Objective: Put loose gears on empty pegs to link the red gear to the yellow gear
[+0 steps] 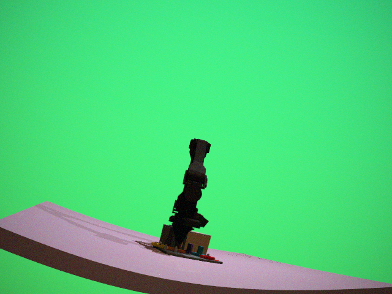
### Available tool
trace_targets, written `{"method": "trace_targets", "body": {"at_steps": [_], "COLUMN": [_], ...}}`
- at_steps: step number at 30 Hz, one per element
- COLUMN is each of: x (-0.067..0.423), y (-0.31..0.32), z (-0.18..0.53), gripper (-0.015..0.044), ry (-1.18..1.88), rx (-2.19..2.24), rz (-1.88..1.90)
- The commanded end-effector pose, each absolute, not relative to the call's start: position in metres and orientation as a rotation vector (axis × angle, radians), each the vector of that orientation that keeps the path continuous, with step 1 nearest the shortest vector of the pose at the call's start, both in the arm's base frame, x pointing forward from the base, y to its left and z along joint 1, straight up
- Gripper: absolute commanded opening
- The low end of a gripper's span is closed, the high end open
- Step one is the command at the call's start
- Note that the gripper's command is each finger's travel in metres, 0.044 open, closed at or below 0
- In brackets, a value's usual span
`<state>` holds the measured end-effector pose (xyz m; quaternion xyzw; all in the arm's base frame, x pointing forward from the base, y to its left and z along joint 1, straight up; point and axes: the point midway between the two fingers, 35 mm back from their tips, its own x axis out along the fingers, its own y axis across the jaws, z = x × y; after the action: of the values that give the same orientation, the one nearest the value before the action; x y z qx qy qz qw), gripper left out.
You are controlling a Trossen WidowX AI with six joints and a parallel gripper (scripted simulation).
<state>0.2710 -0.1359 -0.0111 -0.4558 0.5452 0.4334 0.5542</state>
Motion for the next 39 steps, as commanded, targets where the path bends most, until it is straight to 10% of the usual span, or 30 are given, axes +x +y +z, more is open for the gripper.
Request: {"method": "trace_targets", "body": {"at_steps": [1,10,22,39], "x": [0.271,0.270,0.264,0.264], "y": [-0.136,-0.135,-0.132,-0.132], "z": [-0.004,0.036,0.079,0.079], "gripper": [0.0140,0.0140,0.0440,0.0440], "ry": [1.304,1.312,1.308,1.308], "rx": [-1.049,-1.032,-1.038,-1.038], "rz": [0.994,0.977,0.987,0.987]}}
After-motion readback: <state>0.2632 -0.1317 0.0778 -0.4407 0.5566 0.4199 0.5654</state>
